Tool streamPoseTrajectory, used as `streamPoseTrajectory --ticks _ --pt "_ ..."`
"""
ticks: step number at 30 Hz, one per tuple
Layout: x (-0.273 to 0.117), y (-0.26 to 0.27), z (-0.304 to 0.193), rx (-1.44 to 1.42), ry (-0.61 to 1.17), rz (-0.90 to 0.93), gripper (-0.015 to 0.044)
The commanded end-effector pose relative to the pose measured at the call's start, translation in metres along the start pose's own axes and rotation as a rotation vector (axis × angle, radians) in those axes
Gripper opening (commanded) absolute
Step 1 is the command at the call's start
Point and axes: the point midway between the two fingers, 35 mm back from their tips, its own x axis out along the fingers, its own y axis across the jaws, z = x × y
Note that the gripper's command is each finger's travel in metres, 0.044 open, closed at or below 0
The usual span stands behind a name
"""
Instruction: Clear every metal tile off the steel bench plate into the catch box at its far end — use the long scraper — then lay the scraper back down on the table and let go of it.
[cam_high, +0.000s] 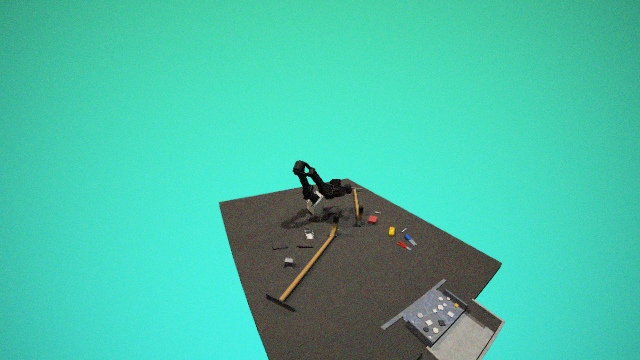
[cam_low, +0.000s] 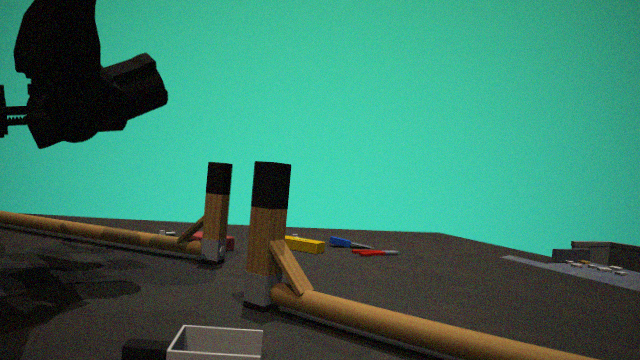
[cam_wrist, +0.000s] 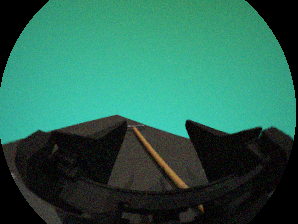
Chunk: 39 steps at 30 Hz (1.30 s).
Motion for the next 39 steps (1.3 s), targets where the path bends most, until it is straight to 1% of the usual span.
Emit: streamPoseTrajectory --ticks 1,2,18,33,39 --pt "0.0 0.0 0.0 0.0 0.0 0.0 0.0426" --pt "0.0 -0.001 0.002 0.0 0.001 0.0 0.044" --pt "0.009 -0.022 0.054 -0.004 0.015 0.0 0.044" --pt "0.014 -0.024 0.116 -0.001 -0.003 0.0 0.044" --pt "0.015 -0.023 0.119 -0.001 -0.005 0.0 0.044"
